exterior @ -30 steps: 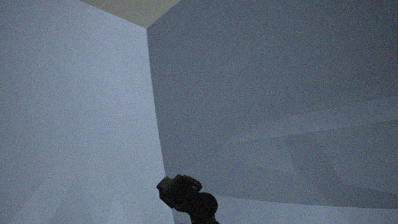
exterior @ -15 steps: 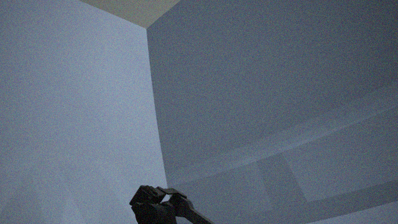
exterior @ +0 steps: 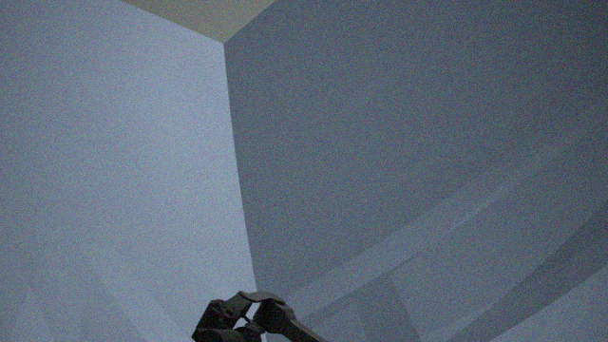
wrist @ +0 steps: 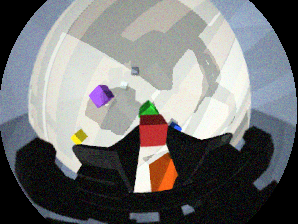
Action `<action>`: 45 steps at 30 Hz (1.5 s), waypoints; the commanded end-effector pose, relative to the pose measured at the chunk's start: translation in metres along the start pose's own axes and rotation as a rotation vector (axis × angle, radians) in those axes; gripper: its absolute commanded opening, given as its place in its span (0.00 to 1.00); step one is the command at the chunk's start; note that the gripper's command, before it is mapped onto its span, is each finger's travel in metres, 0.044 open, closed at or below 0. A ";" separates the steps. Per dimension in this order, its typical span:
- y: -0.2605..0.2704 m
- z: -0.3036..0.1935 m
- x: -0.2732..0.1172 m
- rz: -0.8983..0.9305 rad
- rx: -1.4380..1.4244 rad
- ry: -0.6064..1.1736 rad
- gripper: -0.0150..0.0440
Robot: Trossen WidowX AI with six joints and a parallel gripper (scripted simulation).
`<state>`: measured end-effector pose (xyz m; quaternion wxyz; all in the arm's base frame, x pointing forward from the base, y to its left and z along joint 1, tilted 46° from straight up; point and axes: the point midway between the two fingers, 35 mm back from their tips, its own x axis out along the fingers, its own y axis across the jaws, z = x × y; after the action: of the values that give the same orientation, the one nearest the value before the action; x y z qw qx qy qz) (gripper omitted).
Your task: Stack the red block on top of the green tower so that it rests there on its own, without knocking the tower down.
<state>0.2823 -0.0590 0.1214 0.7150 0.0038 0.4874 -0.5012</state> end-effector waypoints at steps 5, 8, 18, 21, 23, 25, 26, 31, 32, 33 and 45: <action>-0.001 0.002 0.024 -0.002 0.000 -0.005 0.25; -0.001 0.002 0.024 -0.002 0.000 -0.005 0.25; -0.001 0.002 0.025 -0.002 0.000 -0.005 0.25; -0.001 0.002 0.025 -0.002 0.000 -0.005 0.25; -0.001 0.002 0.025 -0.002 0.000 -0.005 0.25; -0.001 0.002 0.025 -0.002 0.000 -0.005 0.25; -0.001 0.002 0.025 -0.002 0.000 -0.005 0.25; -0.001 0.002 0.025 -0.001 0.002 -0.001 0.39; -0.001 0.002 0.025 -0.001 0.002 -0.001 0.43; -0.001 0.002 0.025 -0.001 0.002 -0.001 0.48; -0.001 0.002 0.025 -0.001 0.002 -0.001 1.00</action>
<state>0.2838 -0.0778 0.1054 0.7151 0.0040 0.4865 -0.5019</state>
